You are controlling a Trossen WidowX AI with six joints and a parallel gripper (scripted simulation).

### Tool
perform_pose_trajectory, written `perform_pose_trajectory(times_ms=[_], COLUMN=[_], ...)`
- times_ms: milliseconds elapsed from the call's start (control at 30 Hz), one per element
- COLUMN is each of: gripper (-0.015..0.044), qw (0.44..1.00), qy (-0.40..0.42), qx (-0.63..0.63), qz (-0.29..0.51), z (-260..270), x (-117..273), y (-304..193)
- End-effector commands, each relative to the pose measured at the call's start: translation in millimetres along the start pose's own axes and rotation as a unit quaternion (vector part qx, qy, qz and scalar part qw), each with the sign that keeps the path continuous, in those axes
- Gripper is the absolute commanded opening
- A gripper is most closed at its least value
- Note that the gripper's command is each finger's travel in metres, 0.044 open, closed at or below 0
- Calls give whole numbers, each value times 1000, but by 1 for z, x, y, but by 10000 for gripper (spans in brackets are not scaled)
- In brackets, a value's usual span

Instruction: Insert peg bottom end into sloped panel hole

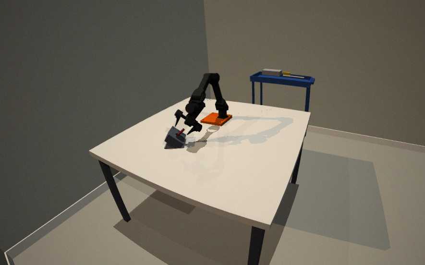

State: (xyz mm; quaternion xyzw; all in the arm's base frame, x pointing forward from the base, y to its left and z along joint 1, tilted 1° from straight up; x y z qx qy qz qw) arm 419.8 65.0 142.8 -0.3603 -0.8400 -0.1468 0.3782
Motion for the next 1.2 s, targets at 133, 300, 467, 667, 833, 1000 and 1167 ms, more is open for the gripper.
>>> perform_pose_trajectory(times_ms=[133,300,467,667,833,1000,1167], gripper=[440,440,440,440,440,440,440], qw=[1000,1000,1000,1000,1000,1000,1000], qy=[0,1,2,3,3,3,4], qx=[-1,0,1,2,3,3,3], qz=[0,0,1,1,1,1,1], z=[-1,-1,0,0,1,1,1], x=[19,31,43,57,68,76,83], y=[2,3,3,4,4,4,4])
Point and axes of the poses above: the point midway between the two fingers, 35 mm back from their tips, its own x axis back along the fingers, its own z axis across the jaws, y = z × x, the point moved 4 cm from there along x, back along the fingers, and after that the axes turned 7 degrees about x, right-handed, at the moved point
